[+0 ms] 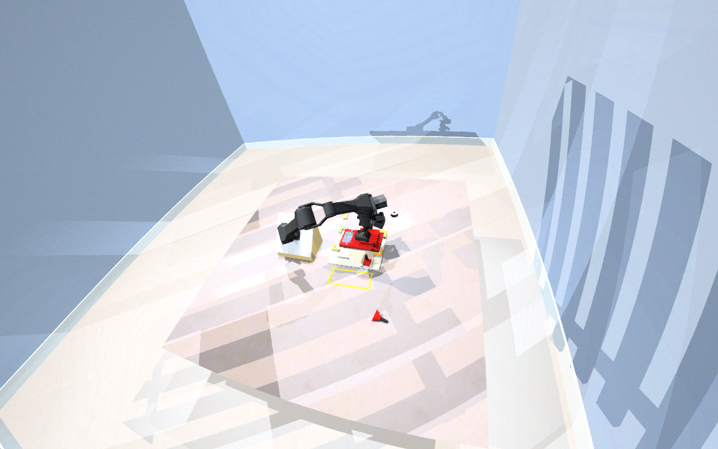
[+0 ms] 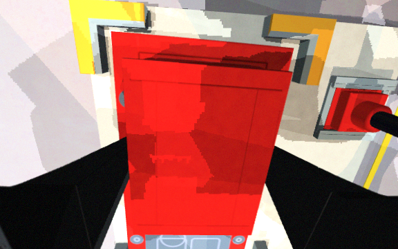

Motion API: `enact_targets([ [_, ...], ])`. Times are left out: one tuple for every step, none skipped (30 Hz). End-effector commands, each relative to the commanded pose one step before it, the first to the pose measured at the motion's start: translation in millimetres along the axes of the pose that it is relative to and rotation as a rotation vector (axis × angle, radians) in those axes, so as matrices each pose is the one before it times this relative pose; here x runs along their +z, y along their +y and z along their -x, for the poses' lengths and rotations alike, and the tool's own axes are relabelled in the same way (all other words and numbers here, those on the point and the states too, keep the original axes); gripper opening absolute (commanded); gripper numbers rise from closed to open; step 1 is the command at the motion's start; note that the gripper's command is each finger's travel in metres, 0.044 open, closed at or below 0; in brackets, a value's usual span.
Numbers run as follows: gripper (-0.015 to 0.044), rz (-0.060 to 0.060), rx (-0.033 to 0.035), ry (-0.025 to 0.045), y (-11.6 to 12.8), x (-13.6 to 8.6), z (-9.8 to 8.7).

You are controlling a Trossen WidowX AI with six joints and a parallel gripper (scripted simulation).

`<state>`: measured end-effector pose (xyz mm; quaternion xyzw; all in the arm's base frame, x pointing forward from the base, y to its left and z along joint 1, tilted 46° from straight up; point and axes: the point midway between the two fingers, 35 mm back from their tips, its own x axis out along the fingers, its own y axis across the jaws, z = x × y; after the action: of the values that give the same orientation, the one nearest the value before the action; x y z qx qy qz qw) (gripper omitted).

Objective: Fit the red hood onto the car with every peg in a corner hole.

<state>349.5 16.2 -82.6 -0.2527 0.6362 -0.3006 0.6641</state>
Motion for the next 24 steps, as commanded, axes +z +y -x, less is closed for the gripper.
enact_targets([
  [0.0157, -0.0016, 0.00261, 0.00394, -0.16, -0.26, -0.74],
  [0.0184, 0.0, 0.0, 0.0, 0.0, 0.0, 0.0],
  [0.021, 0.0, 0.0, 0.0, 0.0, 0.0, 0.0],
  [0.0236, 0.0, 0.0, 0.0, 0.0, 0.0, 0.0],
  [0.0263, 0.0, 0.0, 0.0, 0.0, 0.0, 0.0],
  [0.0289, 0.0, 0.0, 0.0, 0.0, 0.0, 0.0],
  [0.0315, 0.0, 0.0, 0.0, 0.0, 0.0, 0.0],
  [0.0341, 0.0, 0.0, 0.0, 0.0, 0.0, 0.0],
  [0.0368, 0.0, 0.0, 0.0, 0.0, 0.0, 0.0],
  [0.0394, 0.0, 0.0, 0.0, 0.0, 0.0, 0.0],
  [0.042, 0.0, 0.0, 0.0, 0.0, 0.0, 0.0],
  [0.044, 0.0, 0.0, 0.0, 0.0, 0.0, 0.0],
  [0.044, 0.0, 0.0, 0.0, 0.0, 0.0, 0.0],
  [0.044, 0.0001, 0.00049, 0.00097, 0.12, 0.31, 1.72],
  [0.044, 0.0001, 0.00083, 0.00174, 0.2, 0.52, 3.08],
  [0.044, 0.0001, 0.00114, 0.00263, 0.26, 0.71, 4.62],
  [0.044, 0.0002, 0.00138, 0.00369, 0.28, 0.84, 6.43],
  [0.044, 0.0001, 0.00125, 0.00411, 0.2, 0.72, 7.11],
  [0.044, 0.0001, 0.00108, 0.00469, 0.09, 0.57, 8.04],
  [0.044, 0.0, 0.00082, 0.0054, -0.08, 0.35, 9.19],
  [0.044, -0.0001, 0.0004, 0.00604, -0.31, 0.01, 10.21],
  [0.044, -0.0001, -0.00007, 0.00513, -0.45, -0.29, 8.63],
  [0.044, -0.0001, -0.00023, 0.00317, -0.36, -0.32, 5.31],
  [0.044, 0.0, -0.00011, 0.00106, -0.14, -0.13, 1.78],
])
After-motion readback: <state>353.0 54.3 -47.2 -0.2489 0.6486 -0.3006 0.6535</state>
